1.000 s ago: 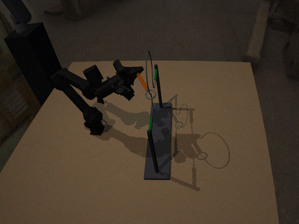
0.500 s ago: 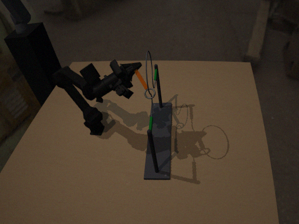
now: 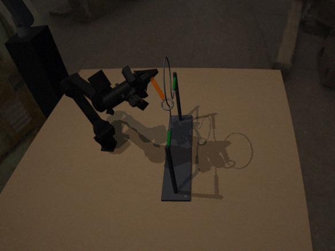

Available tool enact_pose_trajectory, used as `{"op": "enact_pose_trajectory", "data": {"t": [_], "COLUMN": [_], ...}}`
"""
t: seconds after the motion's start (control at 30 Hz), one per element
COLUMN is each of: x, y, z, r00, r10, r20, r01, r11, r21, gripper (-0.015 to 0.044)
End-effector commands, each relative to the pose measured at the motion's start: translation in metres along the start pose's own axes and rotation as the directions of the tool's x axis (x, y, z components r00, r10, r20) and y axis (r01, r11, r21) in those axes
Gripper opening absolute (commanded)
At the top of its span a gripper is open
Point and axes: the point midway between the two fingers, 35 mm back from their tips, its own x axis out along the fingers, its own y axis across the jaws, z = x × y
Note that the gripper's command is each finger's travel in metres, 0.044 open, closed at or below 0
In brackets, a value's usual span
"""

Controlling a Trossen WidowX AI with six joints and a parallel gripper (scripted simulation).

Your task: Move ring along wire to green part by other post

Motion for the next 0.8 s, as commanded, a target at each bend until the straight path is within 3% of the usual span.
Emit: {"op": "enact_pose_trajectory", "data": {"t": [0.0, 0.77], "x": [0.0007, 0.0004], "y": [-0.0003, -0.0044], "z": [0.0027, 0.0034], "r00": [1.000, 0.984], "r10": [-0.014, -0.174], "r20": [0.003, 0.032], "r01": [0.014, 0.177], "r11": [1.000, 0.948], "r21": [-0.009, -0.266], "gripper": [-0.0150, -0.0150]}}
